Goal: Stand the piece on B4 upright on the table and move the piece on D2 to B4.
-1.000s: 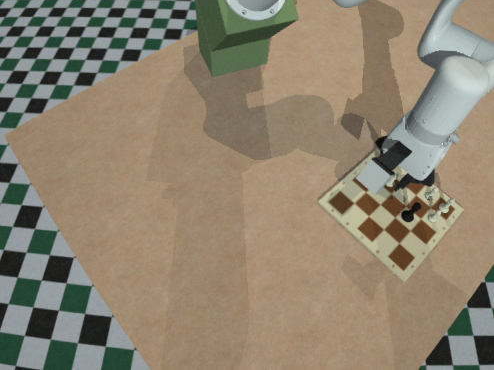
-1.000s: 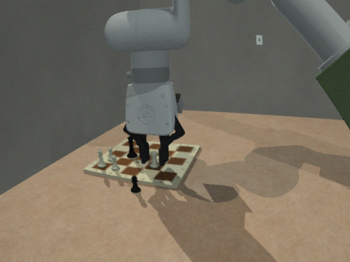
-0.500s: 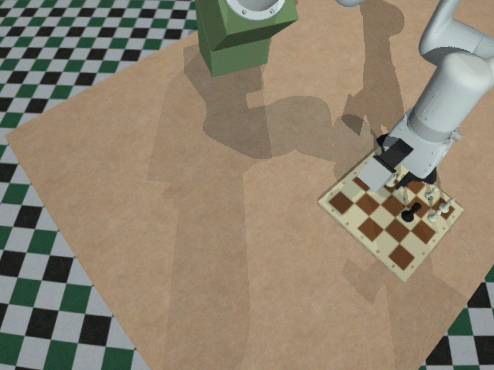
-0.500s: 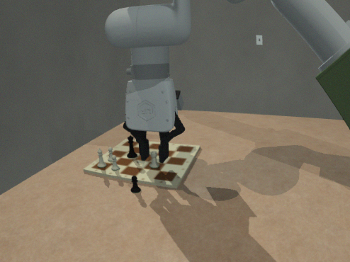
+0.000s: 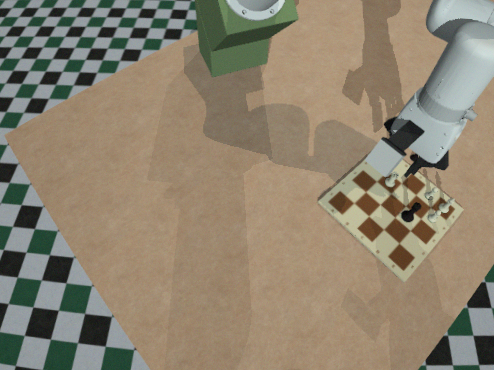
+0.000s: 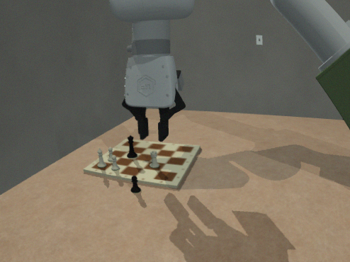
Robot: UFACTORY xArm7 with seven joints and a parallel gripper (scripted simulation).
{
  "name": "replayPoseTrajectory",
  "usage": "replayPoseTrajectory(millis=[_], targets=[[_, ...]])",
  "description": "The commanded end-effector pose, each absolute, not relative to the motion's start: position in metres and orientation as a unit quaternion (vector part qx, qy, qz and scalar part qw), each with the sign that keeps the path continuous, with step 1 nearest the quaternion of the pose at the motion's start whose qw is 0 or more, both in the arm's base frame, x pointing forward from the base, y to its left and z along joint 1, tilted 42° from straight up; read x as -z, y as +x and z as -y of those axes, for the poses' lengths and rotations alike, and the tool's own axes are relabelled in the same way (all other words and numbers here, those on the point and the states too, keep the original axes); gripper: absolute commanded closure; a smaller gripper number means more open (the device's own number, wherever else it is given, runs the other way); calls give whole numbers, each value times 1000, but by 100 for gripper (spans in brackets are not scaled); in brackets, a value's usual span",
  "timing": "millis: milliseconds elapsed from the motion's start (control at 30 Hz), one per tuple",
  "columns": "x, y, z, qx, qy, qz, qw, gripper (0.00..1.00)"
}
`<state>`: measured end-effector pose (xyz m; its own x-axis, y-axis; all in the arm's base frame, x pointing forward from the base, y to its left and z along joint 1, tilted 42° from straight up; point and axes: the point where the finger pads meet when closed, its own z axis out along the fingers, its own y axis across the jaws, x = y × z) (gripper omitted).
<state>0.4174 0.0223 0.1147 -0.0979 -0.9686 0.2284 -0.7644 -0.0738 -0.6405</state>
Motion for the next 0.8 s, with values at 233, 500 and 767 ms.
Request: replayPoseTrajectory(millis=[233,500,767], targets=[[-142,396,-31,327,-654,-665,152,63],[-142,396,-31,327,-654,-665,152,0],[-142,396,-31,327,-654,-665,152,0]])
